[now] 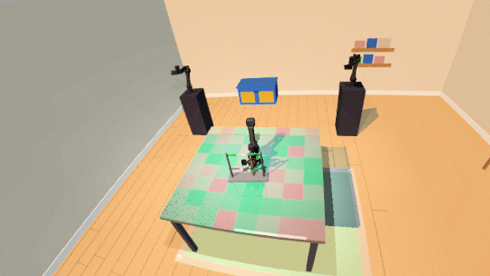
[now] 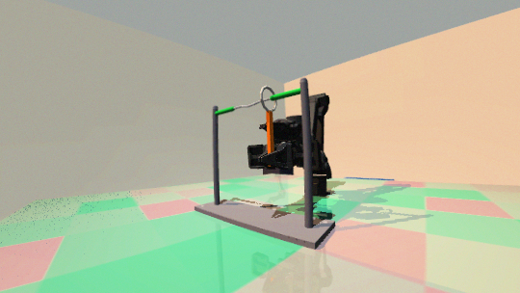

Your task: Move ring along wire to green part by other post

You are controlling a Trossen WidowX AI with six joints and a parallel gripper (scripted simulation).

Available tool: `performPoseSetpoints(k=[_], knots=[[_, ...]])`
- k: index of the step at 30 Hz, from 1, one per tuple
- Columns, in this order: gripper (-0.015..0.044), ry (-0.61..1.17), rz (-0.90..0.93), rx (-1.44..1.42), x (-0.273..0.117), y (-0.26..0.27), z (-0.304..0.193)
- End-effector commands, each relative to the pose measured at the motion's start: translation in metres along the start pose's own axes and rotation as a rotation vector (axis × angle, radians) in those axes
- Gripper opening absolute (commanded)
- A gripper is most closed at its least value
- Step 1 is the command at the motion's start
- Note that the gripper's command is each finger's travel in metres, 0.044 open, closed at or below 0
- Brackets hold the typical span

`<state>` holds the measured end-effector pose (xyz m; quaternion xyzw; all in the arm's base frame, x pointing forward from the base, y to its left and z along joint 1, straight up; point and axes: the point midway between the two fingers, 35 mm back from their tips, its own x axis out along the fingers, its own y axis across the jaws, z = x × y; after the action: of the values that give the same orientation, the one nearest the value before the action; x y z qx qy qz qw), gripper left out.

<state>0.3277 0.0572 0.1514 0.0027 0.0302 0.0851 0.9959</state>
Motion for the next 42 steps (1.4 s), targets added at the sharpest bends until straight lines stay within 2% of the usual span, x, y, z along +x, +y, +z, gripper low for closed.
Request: performPoseSetpoints(k=[1,15,25,42], knots=[[-0.015,0.0,-0.001,-0.008,0.0,0.004,0.0],[-0.015,0.005,0.003,-0.009,0.0,0.016,0.0],[-0.015,0.112,0.007,-0.001,-0.012,0.024,0.0],[-0.015,0.172,0.008,0.001,-0.02,0.027,-0.018]])
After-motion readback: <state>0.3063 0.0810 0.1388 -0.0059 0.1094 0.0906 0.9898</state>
